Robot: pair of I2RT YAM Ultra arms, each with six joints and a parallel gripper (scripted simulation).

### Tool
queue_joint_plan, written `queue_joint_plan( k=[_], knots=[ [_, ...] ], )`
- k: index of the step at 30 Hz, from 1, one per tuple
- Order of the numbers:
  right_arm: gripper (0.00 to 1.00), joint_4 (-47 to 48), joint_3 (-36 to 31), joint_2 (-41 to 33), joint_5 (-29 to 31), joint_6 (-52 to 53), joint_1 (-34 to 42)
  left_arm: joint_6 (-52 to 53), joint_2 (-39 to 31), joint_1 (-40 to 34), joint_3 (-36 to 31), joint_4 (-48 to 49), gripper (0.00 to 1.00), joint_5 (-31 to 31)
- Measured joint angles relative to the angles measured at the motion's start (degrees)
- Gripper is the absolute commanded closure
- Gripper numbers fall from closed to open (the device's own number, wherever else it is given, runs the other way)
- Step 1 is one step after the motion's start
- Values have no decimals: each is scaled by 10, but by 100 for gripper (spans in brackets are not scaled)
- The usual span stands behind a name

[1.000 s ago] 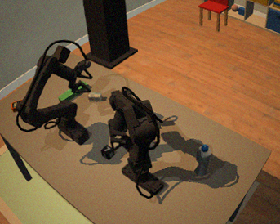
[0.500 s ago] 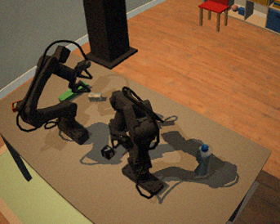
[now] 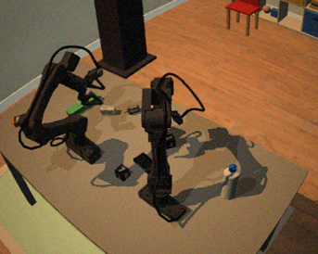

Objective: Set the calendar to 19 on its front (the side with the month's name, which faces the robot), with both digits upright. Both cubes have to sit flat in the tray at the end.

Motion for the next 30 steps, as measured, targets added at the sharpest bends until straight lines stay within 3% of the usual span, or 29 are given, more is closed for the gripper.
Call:
queue_joint_plan(
  k=[8,13,21,30],
  knots=[
    [31,-54,148,196,-13,-157,-118,0,0,0,0,0,0,0],
    [31,-83,221,274,-14,-227,-173,0,0,0,0,0,0,0],
    [31,-109,259,307,-15,-266,-188,0,0,0,0,0,0,0],
    [31,-103,252,306,-19,-269,-183,0,0,0,0,0,0,0]
  ],
)
